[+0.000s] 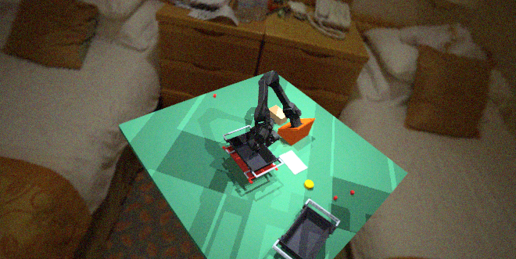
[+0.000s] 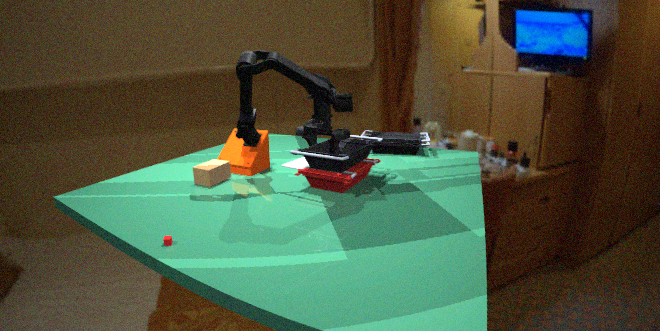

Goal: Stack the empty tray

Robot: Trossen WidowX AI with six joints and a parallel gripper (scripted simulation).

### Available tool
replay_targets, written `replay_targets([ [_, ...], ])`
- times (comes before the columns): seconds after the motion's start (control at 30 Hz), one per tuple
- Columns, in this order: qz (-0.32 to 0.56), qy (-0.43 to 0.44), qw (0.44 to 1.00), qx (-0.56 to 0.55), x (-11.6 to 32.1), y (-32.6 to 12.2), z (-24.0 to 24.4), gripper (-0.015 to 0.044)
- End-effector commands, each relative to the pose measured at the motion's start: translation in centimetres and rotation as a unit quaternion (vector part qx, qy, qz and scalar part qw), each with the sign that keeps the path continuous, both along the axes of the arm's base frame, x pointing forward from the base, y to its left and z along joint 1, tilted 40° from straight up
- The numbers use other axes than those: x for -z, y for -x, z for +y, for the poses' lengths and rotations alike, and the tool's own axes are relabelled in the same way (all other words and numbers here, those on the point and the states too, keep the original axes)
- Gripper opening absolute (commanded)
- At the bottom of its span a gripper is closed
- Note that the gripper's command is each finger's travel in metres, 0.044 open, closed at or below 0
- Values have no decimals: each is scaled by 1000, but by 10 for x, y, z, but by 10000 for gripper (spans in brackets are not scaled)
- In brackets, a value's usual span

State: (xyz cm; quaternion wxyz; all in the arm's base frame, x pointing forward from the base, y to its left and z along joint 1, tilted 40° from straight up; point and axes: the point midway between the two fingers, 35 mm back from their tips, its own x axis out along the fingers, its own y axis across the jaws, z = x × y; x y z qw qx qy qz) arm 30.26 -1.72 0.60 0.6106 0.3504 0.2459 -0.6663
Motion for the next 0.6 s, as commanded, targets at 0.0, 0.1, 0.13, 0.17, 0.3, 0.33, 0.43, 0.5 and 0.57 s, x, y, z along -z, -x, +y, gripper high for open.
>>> replay_targets([
  [0.0,1,-1,1000,-1,0,0,0,367],
  [0.1,1,-1,1000,-1,0,0,0,411],
  [0.13,1,-1,1000,-1,0,0,0,425],
  [0.17,1,-1,1000,-1,0,0,0,440],
  [0.3,0,0,1000,0,0,0,0,440],
  [0.33,0,0,1000,0,0,0,0,440],
  [0.43,0,0,1000,0,-2,-1,2,440],
  [0.5,0,-1,1000,0,-7,-2,7,440],
  [0.57,0,-2,1000,-1,-15,-4,14,440],
])
